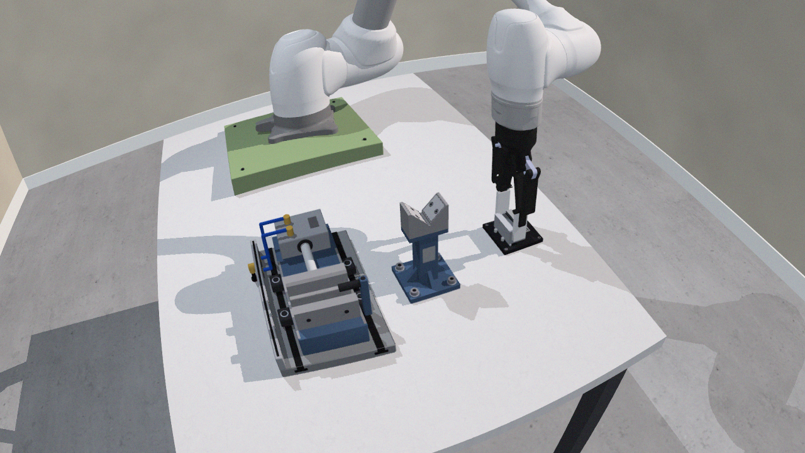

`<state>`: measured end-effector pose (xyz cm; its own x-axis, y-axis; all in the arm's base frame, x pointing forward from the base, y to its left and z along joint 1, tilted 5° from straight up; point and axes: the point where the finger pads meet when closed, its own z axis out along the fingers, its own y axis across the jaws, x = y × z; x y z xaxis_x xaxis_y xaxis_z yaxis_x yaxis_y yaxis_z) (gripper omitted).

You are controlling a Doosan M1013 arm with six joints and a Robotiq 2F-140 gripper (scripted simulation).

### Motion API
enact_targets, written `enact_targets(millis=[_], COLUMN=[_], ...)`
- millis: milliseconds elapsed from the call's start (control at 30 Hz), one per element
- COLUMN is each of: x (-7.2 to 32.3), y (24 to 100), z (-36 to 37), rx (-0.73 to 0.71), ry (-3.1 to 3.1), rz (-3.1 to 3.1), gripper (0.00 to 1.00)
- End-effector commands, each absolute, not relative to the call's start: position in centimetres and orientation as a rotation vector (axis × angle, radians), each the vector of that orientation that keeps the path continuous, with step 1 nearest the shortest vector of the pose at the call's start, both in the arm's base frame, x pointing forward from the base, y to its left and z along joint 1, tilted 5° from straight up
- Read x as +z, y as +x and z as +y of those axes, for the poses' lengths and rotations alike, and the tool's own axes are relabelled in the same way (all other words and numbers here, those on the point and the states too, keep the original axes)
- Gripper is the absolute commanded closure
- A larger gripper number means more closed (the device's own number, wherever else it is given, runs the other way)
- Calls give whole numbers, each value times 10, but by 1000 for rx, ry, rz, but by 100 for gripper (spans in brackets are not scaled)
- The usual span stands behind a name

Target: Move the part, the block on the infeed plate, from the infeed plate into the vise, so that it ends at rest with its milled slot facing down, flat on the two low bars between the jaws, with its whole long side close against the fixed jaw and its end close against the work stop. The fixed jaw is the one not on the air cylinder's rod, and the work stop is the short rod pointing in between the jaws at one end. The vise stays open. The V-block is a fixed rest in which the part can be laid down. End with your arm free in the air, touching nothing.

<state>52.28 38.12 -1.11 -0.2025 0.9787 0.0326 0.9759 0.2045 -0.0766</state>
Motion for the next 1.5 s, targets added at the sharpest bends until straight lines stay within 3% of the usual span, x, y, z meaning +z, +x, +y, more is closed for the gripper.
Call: enact_targets(millis=[0, 1467], x=[-11, -2], y=[523, 523], z=[381, 381], rx=[60, 60], ry=[-1935, -1935], rz=[-2380, -2380], gripper=[100, 100])
